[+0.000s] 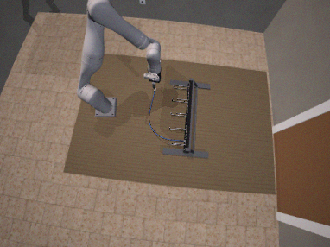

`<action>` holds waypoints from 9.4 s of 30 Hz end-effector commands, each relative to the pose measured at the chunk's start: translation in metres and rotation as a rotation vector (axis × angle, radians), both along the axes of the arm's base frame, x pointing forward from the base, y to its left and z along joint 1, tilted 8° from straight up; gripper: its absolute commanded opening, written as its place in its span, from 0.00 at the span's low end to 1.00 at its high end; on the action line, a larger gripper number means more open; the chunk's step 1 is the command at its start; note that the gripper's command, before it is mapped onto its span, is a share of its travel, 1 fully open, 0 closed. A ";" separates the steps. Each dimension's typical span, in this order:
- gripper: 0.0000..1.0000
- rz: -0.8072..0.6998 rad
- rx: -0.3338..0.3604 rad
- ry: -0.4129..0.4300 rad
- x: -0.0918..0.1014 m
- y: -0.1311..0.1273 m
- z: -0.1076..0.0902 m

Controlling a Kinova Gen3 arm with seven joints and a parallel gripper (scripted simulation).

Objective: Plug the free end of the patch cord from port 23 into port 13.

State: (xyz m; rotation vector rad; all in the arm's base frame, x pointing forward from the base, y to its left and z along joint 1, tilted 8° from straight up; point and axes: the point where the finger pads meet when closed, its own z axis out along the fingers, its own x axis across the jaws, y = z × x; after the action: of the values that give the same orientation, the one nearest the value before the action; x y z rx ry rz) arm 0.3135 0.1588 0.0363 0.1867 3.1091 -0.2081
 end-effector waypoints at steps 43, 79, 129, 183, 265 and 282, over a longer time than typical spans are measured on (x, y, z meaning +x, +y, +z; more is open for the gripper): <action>0.00 0.001 -0.001 0.000 0.001 0.006 -0.001; 0.73 0.001 -0.001 0.000 0.001 0.008 -0.002; 0.73 0.001 -0.001 0.000 0.002 0.001 -0.057; 0.73 0.001 -0.001 0.000 0.002 -0.001 -0.068; 0.73 0.001 -0.001 0.000 0.002 -0.001 -0.072; 0.73 0.001 -0.001 0.000 0.002 -0.002 -0.077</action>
State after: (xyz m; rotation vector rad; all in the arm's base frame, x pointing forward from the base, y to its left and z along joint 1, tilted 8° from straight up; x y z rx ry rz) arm 0.3155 0.1575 -0.0401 0.1842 3.1089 -0.2101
